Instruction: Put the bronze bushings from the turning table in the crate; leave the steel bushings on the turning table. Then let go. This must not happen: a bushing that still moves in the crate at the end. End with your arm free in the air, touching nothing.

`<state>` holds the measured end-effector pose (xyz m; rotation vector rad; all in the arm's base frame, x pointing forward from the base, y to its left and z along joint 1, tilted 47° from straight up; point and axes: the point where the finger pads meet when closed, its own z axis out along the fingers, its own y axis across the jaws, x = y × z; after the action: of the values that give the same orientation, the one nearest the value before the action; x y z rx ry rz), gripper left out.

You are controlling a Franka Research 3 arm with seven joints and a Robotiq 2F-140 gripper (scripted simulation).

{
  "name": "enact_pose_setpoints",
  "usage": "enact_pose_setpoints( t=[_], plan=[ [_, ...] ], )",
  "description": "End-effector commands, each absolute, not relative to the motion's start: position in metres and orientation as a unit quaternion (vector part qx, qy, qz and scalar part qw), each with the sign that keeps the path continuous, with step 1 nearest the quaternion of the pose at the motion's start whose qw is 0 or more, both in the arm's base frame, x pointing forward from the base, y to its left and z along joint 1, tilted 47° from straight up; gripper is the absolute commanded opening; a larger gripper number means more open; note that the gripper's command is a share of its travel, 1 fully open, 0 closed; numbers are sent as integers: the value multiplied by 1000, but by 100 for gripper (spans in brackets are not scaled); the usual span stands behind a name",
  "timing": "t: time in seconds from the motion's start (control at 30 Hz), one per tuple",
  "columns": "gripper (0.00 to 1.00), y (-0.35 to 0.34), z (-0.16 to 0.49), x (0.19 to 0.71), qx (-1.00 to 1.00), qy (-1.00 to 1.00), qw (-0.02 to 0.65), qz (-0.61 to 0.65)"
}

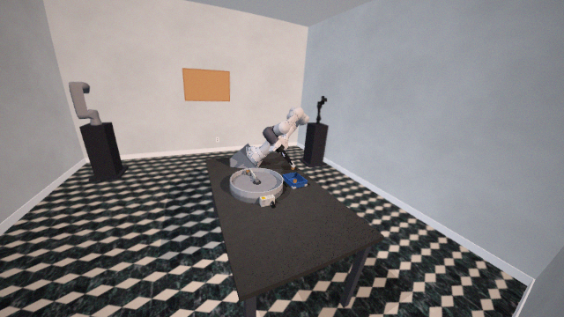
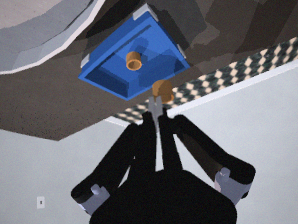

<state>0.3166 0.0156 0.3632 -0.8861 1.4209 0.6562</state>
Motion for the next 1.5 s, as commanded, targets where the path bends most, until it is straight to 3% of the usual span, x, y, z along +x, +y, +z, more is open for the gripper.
enact_pose_setpoints(
  t=[0.0,0.4,1.47],
  plan=[
    [0,25,351,326,-386,619,623,284],
    [0,47,324,345,-386,619,623,284],
    [0,47,323,345,-386,619,623,284]
  ],
)
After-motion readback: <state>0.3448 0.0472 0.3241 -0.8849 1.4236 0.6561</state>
